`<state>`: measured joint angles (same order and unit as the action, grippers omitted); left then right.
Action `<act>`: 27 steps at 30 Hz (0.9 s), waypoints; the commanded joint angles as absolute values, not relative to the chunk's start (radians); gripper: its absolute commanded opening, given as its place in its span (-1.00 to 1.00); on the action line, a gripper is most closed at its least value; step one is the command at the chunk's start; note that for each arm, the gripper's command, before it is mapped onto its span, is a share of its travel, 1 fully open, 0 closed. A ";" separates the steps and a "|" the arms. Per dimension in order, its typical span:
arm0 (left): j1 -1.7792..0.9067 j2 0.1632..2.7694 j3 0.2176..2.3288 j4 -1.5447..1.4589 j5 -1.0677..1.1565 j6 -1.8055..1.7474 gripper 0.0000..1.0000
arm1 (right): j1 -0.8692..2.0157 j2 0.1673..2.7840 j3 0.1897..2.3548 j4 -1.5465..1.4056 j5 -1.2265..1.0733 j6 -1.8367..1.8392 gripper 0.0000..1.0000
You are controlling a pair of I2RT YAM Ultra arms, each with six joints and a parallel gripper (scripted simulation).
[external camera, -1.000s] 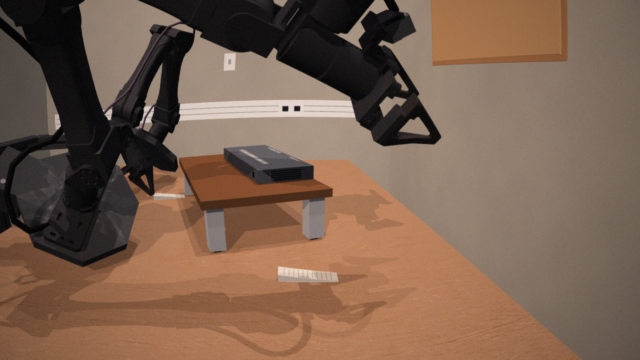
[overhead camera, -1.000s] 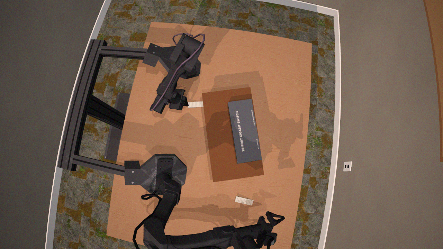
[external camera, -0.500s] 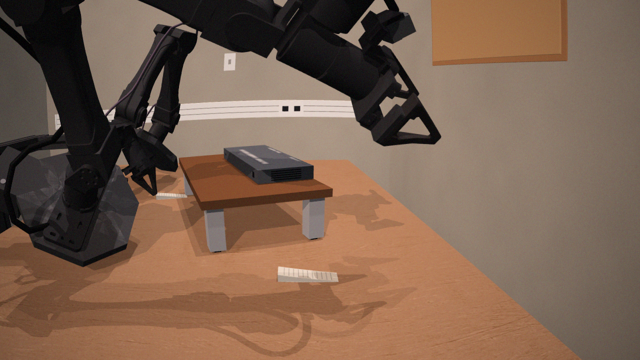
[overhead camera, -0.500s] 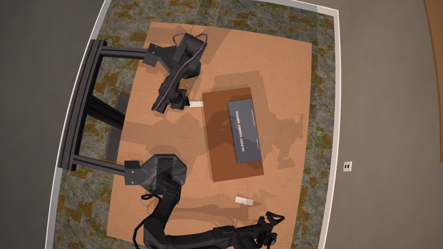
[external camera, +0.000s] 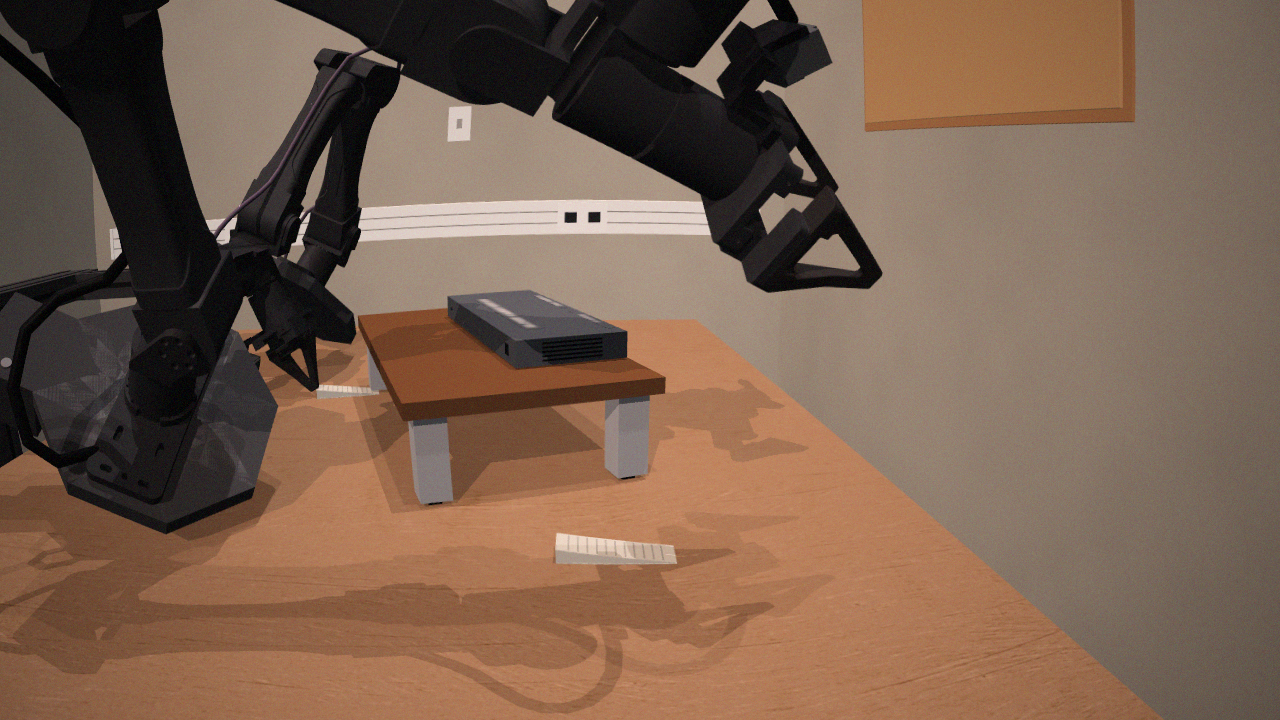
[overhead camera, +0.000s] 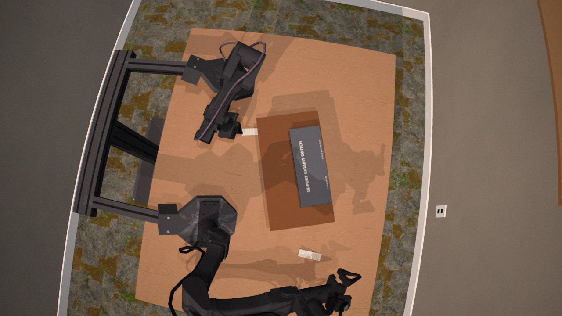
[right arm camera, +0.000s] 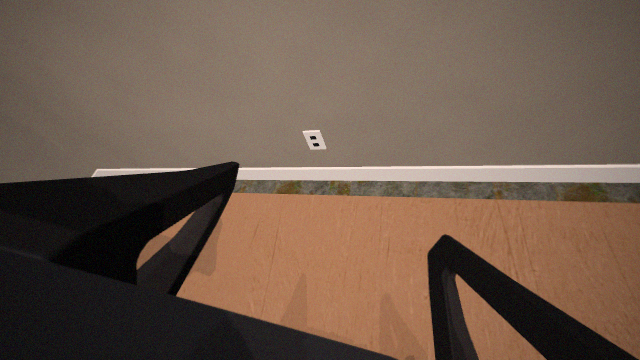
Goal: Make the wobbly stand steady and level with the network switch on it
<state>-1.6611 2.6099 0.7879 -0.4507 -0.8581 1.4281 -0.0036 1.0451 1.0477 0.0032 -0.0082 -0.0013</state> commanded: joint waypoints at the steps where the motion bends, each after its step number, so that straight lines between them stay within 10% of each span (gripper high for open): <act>1: -1.651 2.578 0.769 -0.426 -0.874 1.450 -1.00 | 0.018 1.008 1.076 0.032 -0.029 0.001 1.00; 27: -1.609 2.543 0.732 -0.387 -0.903 1.505 -1.00 | 0.018 1.008 1.076 0.032 -0.029 0.001 1.00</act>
<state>-1.6138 2.5736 0.7540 -0.4080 -0.8871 1.4845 -0.0036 1.0451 1.0477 0.0032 -0.0082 -0.0013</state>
